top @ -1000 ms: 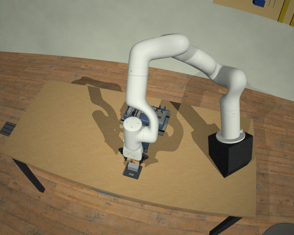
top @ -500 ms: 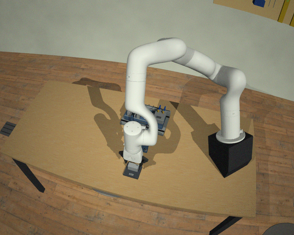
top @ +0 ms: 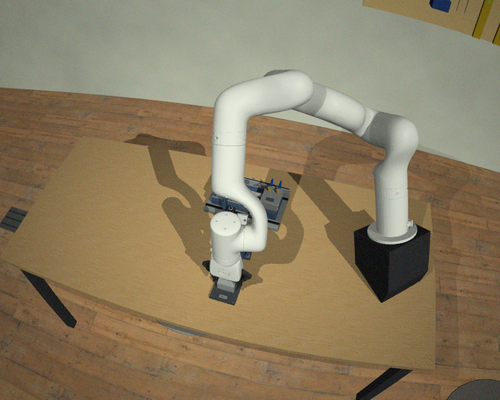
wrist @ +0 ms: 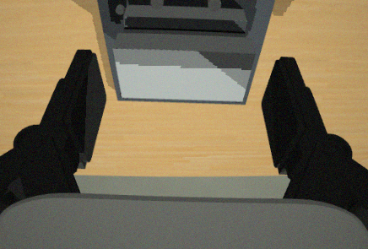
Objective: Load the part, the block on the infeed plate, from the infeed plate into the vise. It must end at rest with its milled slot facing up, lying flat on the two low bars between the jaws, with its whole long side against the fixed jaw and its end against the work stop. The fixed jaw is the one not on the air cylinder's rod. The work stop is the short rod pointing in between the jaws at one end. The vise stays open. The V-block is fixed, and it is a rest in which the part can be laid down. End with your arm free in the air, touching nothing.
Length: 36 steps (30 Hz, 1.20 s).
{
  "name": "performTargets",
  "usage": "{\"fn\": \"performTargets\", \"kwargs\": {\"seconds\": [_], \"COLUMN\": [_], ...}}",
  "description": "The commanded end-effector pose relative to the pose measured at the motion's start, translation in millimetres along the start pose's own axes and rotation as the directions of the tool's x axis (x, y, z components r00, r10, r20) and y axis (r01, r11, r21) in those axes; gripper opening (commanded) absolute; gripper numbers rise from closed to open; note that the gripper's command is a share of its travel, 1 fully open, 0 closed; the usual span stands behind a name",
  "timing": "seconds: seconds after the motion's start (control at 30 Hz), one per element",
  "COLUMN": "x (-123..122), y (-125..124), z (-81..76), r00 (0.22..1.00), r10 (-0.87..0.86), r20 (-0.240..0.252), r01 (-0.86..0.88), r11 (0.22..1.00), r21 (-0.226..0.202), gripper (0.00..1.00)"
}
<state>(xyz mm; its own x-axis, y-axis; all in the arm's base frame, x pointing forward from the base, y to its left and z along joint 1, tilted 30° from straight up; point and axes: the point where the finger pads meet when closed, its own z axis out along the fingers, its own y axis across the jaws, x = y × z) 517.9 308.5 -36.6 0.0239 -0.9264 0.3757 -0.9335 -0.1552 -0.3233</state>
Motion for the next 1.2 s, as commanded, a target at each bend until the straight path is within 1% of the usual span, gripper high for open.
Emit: {"fn": "performTargets", "kwargs": {"seconds": [0.0, 0.53, 1.17], "x": [-1, -1, -1], "y": [-1, -1, -1], "z": [4.2, 16.8, 19.9], "r00": [1.000, 1.000, 1.000], "r10": [0.000, 0.000, 0.000], "r20": [0.001, 0.001, 0.001], "r01": [0.000, 0.000, 0.000], "r11": [1.000, 1.000, 1.000], "r21": [0.002, 0.002, 0.002], "gripper": [0.89, 0.89, 0.89]}}
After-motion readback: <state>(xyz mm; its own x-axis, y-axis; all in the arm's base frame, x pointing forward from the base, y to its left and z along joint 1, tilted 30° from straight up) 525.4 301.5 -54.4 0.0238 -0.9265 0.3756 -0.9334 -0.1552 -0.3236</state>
